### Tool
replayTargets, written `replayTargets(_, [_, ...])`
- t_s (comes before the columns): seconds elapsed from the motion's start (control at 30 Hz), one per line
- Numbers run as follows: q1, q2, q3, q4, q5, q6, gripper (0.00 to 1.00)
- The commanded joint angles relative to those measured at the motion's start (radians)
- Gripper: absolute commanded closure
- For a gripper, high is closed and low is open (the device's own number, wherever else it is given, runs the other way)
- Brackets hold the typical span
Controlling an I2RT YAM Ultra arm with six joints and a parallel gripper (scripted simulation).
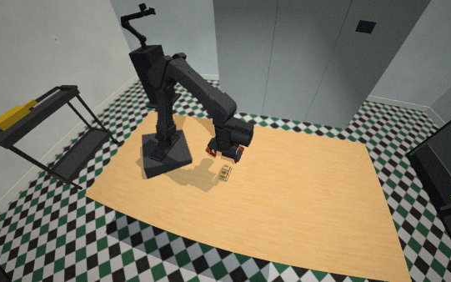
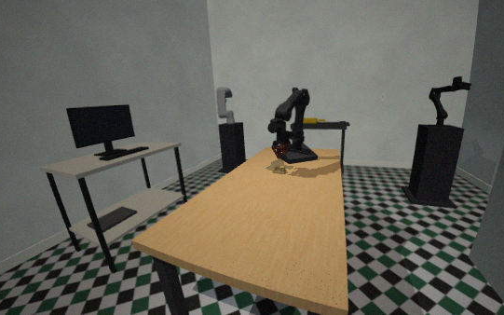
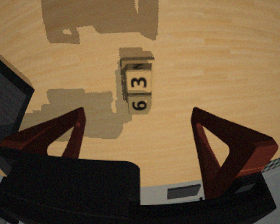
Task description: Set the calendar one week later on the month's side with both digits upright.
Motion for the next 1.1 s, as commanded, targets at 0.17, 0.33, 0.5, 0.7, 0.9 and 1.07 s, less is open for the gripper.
replayTargets(0.17, [-0.001,-0.005,0.003,0.001,-0.001,-0.031,0.55])
replayTargets(0.33, [-0.001,-0.005,0.003,0.001,-0.001,-0.031,0.55])
replayTargets(0.5, [-0.001,-0.005,0.003,0.001,-0.001,-0.031,0.55])
replayTargets(0.7, [-0.001,-0.005,0.003,0.001,-0.001,-0.031,0.55])
replayTargets(0.9, [-0.001,-0.005,0.003,0.001,-0.001,-0.031,0.55])
replayTargets(1.07, [-0.001,-0.005,0.003,0.001,-0.001,-0.031,0.55])
